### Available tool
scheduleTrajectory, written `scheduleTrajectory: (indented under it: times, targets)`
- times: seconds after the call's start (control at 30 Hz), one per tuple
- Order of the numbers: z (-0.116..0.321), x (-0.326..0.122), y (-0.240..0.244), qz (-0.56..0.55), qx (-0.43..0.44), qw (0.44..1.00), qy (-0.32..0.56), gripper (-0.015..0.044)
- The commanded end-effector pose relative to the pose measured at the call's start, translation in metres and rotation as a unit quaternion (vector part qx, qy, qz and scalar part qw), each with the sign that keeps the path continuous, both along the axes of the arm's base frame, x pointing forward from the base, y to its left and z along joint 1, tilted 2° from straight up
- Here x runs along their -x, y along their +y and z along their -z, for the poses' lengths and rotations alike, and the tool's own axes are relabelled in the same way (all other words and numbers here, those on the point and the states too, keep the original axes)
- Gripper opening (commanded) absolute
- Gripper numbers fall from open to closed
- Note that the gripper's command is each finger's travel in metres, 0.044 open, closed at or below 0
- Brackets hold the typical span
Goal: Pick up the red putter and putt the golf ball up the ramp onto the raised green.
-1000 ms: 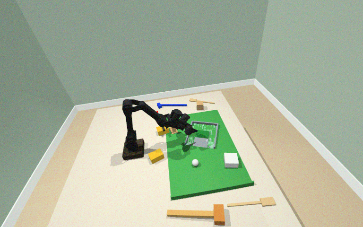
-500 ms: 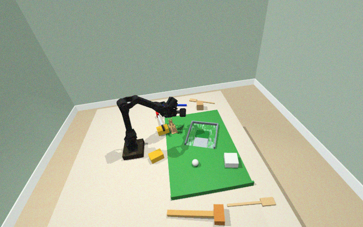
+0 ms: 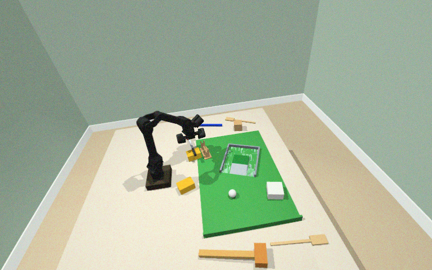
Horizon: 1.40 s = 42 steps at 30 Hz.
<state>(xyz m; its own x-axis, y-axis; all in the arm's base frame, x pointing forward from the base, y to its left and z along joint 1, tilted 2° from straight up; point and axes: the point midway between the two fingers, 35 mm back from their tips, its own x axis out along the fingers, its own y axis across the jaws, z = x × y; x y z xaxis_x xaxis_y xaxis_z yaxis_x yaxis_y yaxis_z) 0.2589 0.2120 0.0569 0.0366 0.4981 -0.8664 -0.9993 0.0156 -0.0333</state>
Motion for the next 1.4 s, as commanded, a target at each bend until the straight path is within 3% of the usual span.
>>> scheduleTrajectory:
  times: [0.0, 1.37]
  targets:
    - [0.000, 0.013, 0.004, -0.037, 0.001, 0.999, 0.016, 0.0440]
    - [0.055, 0.015, 0.036, -0.037, 0.000, 0.999, 0.016, 0.0440]
